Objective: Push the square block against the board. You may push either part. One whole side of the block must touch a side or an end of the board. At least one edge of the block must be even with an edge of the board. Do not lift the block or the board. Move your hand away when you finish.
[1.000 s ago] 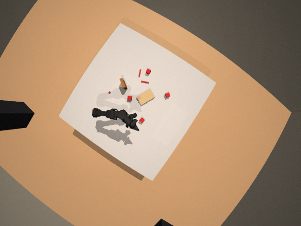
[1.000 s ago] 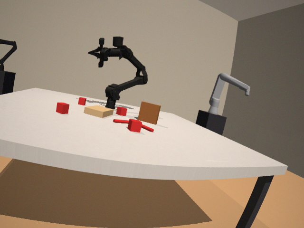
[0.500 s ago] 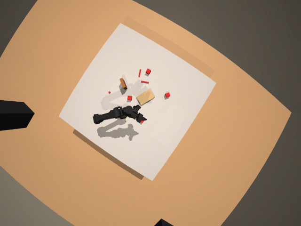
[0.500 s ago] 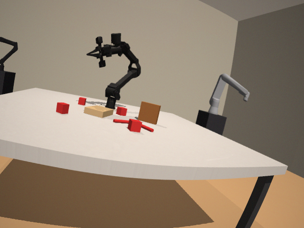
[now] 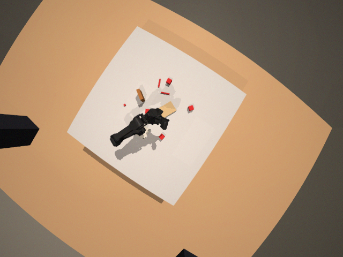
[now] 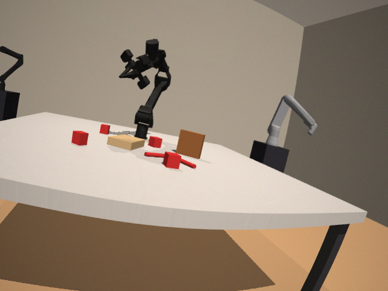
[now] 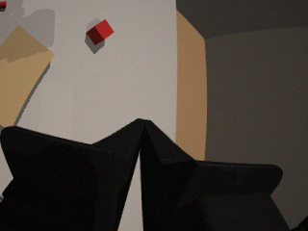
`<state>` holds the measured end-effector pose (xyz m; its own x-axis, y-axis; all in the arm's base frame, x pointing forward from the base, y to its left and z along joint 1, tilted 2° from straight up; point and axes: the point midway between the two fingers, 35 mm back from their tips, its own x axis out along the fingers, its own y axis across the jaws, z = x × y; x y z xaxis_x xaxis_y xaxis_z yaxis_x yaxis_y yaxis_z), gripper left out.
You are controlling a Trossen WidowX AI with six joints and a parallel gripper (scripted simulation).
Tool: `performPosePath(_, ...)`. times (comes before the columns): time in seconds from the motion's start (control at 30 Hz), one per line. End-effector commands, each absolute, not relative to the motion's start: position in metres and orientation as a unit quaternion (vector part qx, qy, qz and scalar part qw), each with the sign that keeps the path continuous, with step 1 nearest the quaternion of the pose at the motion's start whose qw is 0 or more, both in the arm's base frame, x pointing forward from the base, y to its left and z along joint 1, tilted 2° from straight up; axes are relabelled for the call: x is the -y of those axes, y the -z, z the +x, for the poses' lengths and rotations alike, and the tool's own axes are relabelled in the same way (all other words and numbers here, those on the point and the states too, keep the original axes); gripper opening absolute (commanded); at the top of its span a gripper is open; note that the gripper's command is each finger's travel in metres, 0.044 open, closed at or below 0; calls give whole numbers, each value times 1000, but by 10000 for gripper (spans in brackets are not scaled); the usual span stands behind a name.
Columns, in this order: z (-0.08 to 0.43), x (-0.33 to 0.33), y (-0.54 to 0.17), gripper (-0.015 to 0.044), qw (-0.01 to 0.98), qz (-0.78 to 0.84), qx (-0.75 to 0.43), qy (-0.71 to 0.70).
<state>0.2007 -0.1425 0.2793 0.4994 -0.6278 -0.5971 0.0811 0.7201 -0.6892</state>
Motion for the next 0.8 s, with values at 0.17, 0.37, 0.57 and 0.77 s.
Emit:
performPosePath(0.17, 246, 85, -261, 0, 865, -176, -446, 147)
performPosePath(0.37, 266, 37, -246, 0, 874, -85, -467, 107)
performPosePath(0.57, 275, -17, -230, 0, 861, 1, -503, 81)
performPosePath(0.77, 273, -74, -214, 0, 826, 81, -552, 72)
